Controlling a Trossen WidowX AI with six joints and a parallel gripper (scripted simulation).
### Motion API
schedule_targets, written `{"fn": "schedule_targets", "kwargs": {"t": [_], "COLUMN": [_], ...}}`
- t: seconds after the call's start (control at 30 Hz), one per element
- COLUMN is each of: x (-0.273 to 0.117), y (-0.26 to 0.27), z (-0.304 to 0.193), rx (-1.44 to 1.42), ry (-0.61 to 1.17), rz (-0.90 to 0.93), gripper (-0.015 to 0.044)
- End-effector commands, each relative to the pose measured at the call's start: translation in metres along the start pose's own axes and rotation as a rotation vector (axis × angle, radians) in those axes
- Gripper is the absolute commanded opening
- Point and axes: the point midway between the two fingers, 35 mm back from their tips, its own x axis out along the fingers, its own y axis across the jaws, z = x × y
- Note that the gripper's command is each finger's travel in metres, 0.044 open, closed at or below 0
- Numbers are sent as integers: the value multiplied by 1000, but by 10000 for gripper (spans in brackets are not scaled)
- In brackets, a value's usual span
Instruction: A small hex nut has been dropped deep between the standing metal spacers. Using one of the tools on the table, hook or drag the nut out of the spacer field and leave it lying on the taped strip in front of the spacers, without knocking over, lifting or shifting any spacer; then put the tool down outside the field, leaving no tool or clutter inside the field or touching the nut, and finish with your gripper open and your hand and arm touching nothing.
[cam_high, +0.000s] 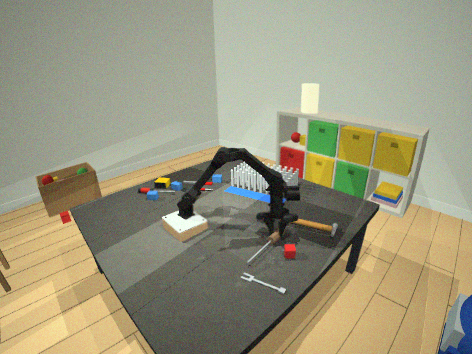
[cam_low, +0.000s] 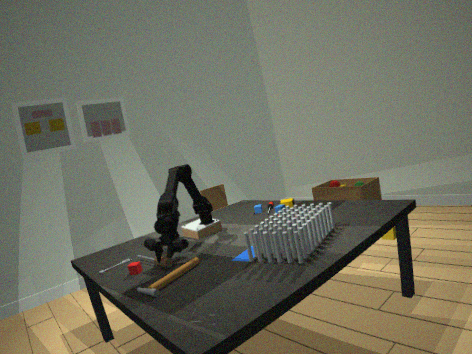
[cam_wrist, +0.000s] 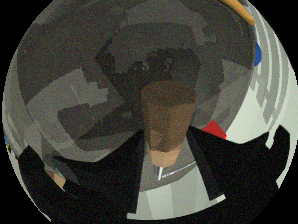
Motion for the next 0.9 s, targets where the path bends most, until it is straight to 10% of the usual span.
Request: {"fn": "schedule_targets", "kwargs": {"t": [0.0, 0.3, 0.87], "x": [1, -20, -106], "y": [0, -11, -41], "z": [0, -5, -32], "rx": [3, 3, 2], "ry": [4, 3, 1], "rz": [-1, -1, -1], "gripper": [173, 0, 0]}}
